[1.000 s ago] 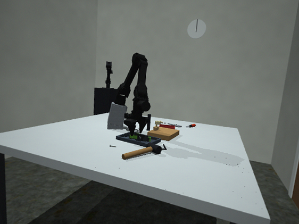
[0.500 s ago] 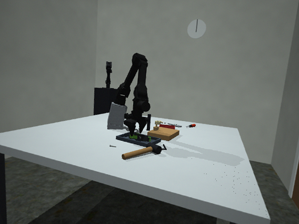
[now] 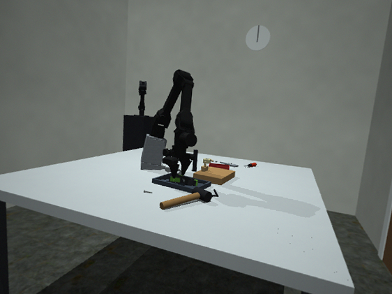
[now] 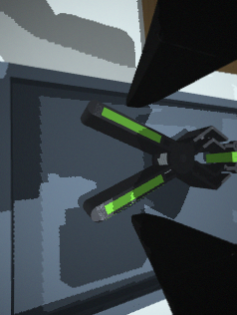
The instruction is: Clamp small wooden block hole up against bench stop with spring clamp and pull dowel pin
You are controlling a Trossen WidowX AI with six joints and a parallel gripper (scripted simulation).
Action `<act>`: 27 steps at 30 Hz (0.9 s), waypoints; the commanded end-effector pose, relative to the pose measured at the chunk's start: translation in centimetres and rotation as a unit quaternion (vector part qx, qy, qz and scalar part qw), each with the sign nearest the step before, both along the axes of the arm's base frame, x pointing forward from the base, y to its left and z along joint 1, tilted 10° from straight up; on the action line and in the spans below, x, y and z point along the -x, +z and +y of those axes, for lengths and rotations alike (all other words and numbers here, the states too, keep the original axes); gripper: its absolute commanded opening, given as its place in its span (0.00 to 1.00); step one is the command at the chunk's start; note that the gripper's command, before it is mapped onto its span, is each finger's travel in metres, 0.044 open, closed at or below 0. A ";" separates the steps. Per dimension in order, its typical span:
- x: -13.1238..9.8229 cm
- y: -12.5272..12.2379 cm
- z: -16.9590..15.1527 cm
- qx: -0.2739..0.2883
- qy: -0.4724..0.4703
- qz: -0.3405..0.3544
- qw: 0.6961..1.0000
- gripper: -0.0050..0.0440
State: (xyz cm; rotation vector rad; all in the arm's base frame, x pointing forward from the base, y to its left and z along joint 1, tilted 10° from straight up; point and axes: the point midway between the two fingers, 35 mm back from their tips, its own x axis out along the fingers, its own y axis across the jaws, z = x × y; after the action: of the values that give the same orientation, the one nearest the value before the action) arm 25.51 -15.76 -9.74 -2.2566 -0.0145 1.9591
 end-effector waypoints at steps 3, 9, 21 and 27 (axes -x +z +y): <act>0.0 0.0 0.0 0.000 0.000 0.000 1.000 0.74; 0.0 0.0 0.0 0.000 0.000 0.000 1.000 0.66; 0.0 0.0 0.0 0.000 0.000 0.000 1.000 0.52; 0.0 0.0 0.0 0.000 0.000 0.000 1.000 0.44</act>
State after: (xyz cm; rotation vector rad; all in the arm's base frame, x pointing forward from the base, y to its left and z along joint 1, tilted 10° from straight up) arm 25.49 -15.80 -9.70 -2.2568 -0.0119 1.9608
